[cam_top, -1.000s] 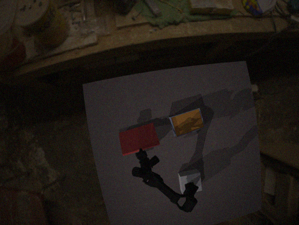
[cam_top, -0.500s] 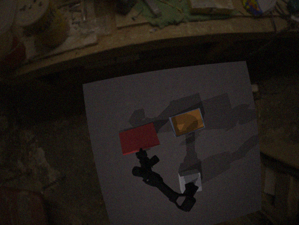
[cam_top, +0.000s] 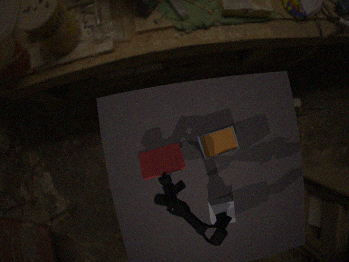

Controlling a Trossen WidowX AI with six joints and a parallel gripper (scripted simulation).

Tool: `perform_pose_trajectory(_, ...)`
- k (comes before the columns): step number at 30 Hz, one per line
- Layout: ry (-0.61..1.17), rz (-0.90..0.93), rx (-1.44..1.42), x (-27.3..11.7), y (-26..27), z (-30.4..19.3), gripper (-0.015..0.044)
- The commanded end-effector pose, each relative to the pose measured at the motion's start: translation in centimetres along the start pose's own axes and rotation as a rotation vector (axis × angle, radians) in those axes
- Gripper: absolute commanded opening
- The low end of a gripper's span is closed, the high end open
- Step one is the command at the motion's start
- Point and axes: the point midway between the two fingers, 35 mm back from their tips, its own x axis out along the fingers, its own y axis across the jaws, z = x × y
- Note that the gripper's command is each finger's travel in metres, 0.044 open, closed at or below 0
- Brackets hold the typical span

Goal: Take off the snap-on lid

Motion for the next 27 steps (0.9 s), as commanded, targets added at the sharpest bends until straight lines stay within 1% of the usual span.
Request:
perform_pose_trajectory(1,-0.006,-0.009,-0.006,0.4,-0.6,0.1,0.0000)
perform_pose_trajectory(27,-0.006,-0.009,-0.006,1.7,-2.3,0.2,0.0000)
